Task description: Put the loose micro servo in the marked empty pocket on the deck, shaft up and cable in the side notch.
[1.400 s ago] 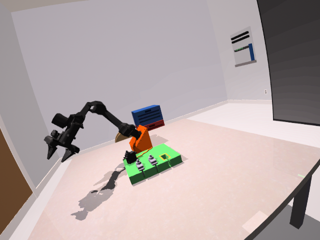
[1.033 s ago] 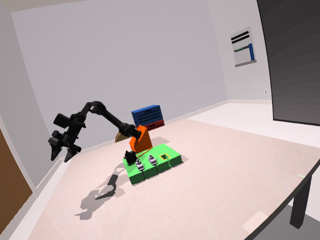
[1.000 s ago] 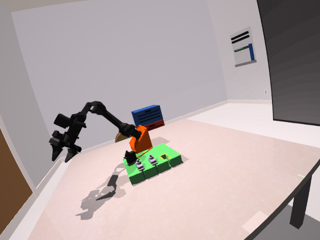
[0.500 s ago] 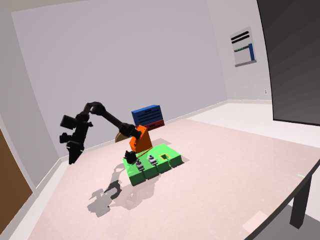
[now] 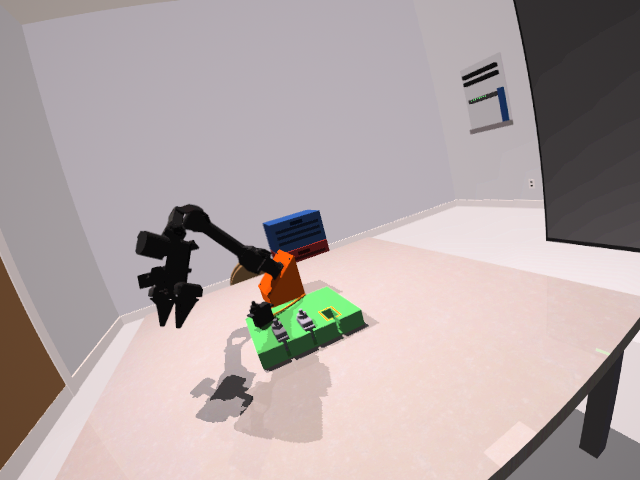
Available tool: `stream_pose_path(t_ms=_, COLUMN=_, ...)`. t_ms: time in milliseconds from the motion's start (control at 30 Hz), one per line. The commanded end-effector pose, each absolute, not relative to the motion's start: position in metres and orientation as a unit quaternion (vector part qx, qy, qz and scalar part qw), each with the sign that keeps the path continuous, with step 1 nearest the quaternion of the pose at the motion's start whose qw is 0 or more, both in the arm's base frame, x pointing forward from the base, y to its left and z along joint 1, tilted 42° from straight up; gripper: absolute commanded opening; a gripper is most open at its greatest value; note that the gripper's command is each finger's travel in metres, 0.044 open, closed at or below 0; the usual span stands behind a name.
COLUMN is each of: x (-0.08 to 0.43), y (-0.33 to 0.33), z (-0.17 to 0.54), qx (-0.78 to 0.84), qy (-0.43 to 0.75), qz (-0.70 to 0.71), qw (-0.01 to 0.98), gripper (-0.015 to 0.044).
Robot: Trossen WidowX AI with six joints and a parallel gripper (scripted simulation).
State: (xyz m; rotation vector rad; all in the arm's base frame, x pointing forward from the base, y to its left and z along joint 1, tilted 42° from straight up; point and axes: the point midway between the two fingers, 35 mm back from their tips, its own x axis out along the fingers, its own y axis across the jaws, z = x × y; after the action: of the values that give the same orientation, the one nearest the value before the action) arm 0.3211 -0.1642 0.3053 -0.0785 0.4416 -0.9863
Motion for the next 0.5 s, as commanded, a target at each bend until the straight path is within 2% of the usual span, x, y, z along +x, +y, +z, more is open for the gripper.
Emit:
stream_pose_path(t_ms=0, x=0.323, y=-0.156, z=0.290, qx=-0.083, qy=0.257, qz=-0.444, qw=0.854, gripper=0.0440)
stream_pose_path(t_ms=467, x=0.322, y=-0.126, z=0.248, qx=-0.243, qy=0.394, qz=-0.337, qw=0.820, gripper=0.0440)
